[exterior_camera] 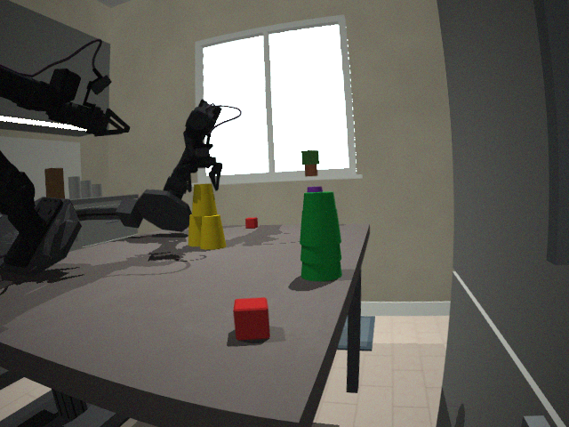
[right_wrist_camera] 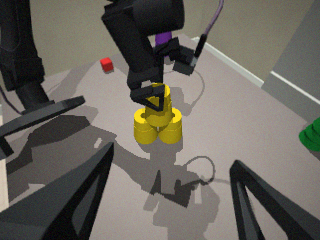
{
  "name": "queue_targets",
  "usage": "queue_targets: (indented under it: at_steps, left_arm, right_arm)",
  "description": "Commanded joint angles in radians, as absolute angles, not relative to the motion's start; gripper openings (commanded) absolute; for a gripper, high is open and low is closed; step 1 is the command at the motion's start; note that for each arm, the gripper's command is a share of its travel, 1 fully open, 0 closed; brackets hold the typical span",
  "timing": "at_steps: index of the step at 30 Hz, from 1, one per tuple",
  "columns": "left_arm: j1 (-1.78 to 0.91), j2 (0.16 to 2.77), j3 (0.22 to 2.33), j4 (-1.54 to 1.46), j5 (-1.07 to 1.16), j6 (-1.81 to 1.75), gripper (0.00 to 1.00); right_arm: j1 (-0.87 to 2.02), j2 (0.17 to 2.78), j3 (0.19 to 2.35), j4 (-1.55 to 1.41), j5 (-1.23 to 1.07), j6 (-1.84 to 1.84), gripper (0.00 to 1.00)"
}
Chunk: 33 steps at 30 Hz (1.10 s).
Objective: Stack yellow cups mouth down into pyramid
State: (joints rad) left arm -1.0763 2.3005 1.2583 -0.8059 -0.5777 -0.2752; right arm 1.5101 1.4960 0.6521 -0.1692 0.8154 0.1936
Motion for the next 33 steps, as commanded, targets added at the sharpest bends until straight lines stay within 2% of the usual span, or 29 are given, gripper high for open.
queue_targets:
  at_steps: [1,12,19,26,33]
  left_arm:
    - [-1.079,2.29,1.255,-0.802,-0.584,-0.274,1.0]
    - [-1.172,2.217,1.378,-1.035,-0.549,-0.374,1.0]
    - [-1.181,2.207,1.364,-0.999,-0.585,-0.467,1.0]
    - [-1.228,2.114,1.242,-0.918,-0.636,-0.663,1.0]
    - [-1.252,2.086,1.204,-0.907,-0.656,-0.709,1.0]
  right_arm:
    - [1.523,1.474,0.651,-0.157,0.825,0.187,1.0]
    - [1.523,1.474,0.651,-0.157,0.825,0.187,1.0]
    - [1.493,1.47,0.673,-0.184,0.785,0.144,1.0]
    - [1.217,1.404,0.752,-0.259,0.656,-0.061,1.0]
    - [0.944,1.365,0.854,-0.318,0.538,-0.211,1.0]
